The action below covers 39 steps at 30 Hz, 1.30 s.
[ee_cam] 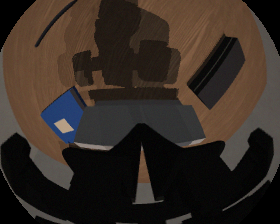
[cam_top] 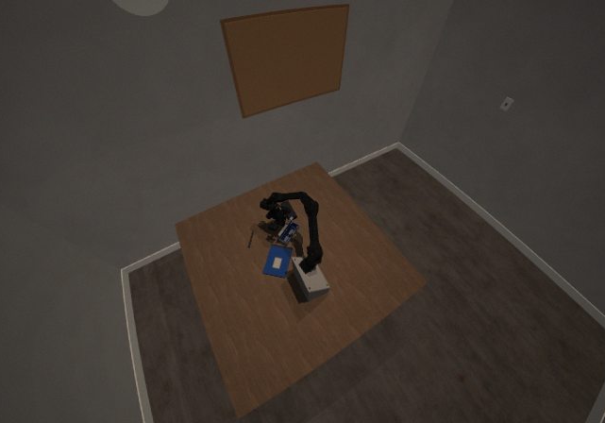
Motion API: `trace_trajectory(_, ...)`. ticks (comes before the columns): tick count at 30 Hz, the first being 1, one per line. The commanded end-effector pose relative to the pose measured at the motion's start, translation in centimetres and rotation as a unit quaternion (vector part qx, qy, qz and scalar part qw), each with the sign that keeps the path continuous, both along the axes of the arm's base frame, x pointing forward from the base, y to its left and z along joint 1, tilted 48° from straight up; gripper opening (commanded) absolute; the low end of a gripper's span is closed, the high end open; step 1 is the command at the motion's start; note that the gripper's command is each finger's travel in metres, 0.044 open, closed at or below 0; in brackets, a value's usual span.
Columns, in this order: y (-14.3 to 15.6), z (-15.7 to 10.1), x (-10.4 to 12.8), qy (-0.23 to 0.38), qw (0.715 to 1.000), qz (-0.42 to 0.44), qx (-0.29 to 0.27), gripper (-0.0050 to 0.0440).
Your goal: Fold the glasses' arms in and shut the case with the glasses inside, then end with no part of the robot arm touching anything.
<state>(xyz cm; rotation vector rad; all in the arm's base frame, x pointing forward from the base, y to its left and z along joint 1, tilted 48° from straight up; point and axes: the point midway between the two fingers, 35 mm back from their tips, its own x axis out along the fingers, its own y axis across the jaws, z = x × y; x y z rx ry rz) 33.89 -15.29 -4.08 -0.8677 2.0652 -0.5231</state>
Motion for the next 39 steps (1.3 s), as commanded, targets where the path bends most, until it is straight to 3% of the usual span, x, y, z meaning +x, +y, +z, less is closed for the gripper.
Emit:
trace_trajectory(1,-0.4,0.1,-0.6,0.007,1.000,-0.005,0.000,0.0000)
trace_trajectory(39,-0.7,0.5,-1.6,0.007,1.000,-0.005,0.000,0.0000)
